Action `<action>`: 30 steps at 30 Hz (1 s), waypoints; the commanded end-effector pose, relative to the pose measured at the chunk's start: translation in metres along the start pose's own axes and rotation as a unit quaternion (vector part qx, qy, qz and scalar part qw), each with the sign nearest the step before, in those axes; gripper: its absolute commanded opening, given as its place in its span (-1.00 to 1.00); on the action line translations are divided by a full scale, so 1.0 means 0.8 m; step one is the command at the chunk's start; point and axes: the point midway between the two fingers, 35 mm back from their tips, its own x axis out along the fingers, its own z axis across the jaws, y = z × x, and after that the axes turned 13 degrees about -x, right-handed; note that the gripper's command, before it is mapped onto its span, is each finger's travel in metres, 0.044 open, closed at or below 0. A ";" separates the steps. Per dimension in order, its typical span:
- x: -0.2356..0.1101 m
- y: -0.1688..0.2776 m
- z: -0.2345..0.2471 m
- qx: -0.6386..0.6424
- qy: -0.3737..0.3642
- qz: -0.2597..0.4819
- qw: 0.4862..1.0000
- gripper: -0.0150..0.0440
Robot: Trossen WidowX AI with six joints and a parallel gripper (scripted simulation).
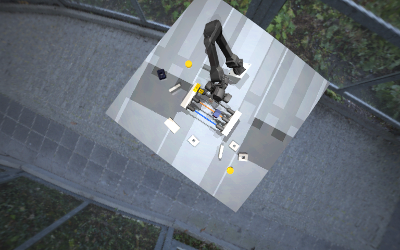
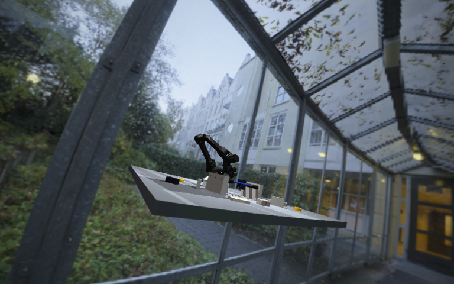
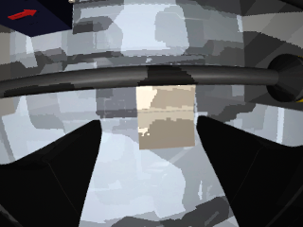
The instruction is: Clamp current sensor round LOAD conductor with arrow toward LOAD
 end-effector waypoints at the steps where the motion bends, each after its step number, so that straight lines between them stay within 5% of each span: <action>1: 0.006 0.003 0.000 -0.004 0.002 0.002 1.000 0.62; 27: 0.002 0.000 0.000 0.000 0.000 0.000 1.000 0.03; 30: -0.001 0.001 0.000 -0.004 0.002 0.002 1.000 -0.24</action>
